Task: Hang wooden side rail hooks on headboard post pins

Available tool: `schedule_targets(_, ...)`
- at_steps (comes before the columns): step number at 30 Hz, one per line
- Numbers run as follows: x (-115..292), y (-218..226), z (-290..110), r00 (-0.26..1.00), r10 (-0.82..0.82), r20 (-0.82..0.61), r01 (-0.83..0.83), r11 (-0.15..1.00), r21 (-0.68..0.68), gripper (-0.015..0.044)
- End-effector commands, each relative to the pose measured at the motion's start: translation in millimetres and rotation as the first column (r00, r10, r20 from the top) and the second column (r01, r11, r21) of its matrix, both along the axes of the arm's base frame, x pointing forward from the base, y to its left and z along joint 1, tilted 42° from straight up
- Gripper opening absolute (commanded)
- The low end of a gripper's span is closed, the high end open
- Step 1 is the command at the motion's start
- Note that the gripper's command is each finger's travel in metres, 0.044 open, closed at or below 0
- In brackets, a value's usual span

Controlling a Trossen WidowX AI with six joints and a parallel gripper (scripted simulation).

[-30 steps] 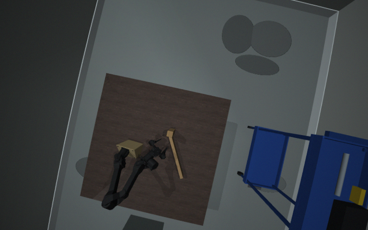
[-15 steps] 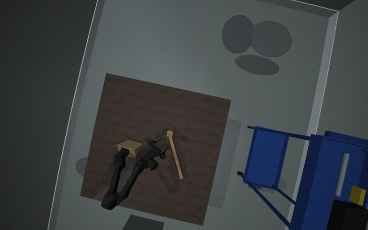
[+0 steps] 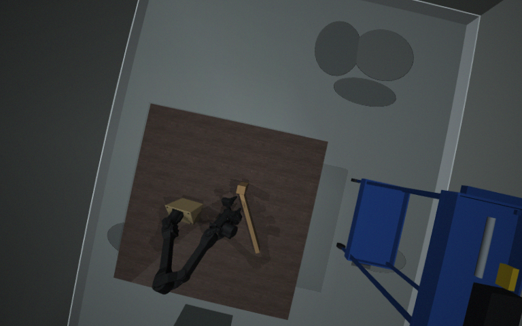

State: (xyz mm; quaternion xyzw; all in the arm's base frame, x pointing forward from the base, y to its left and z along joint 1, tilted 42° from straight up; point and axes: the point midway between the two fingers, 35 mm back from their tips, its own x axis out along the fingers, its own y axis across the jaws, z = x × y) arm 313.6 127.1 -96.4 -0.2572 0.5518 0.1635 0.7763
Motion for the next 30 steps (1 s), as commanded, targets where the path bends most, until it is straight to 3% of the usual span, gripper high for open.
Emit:
schedule_targets(1,23.6,4.8,-5.3,0.814,-0.581,-0.006,0.579,0.812,-0.072,0.0440)
schedule_targets(6,34.4,9.6,1.9,0.571,-0.814,0.103,0.821,0.564,-0.089,0.0440)
schedule_targets(15,43.9,16.1,17.3,0.277,-0.920,0.277,0.959,0.281,-0.027,0.0440)
schedule_targets(21,47.9,19.6,26.8,0.063,-0.933,0.354,0.990,0.102,0.093,0.0440)
schedule_targets(30,48.1,19.8,27.4,0.052,-0.932,0.358,0.991,0.094,0.100,0.0440)
